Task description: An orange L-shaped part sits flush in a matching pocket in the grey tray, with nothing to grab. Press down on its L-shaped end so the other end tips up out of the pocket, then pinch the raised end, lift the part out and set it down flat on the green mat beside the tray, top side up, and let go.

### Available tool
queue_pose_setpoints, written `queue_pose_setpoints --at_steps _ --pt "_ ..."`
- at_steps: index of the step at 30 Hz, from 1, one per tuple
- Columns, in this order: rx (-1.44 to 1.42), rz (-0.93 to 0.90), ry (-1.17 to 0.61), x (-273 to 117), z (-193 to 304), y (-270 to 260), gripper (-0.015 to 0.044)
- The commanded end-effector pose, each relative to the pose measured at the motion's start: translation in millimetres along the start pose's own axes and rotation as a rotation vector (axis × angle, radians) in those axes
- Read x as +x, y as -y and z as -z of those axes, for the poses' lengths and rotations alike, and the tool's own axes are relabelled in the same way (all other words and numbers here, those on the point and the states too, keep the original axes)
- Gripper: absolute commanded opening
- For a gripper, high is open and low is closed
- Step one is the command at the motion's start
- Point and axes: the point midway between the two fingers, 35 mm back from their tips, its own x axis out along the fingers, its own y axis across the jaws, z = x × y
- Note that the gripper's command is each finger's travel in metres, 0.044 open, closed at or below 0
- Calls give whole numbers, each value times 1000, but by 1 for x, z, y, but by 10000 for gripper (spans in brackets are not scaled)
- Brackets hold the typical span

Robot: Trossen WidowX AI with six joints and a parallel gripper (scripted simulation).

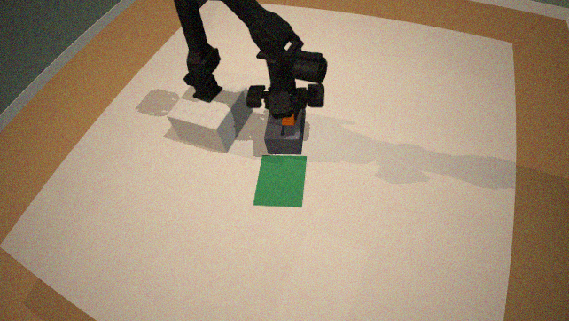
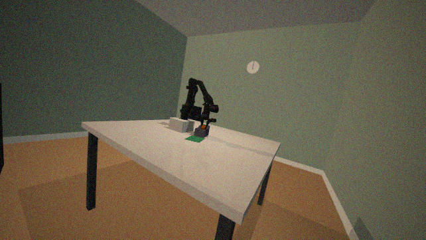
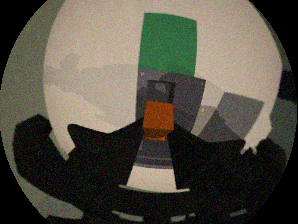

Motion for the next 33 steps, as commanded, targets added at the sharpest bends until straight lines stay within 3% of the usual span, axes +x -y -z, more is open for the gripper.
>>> queue_pose_setpoints --at_steps 1,5,8,33 --pt "0 -1 0 -1 0 0 89" --pt "0 -1 0 -1 0 0 62" --pt "0 -1 0 -1 0 0 0" --pt "4 2 -5 -28 0 0 0"
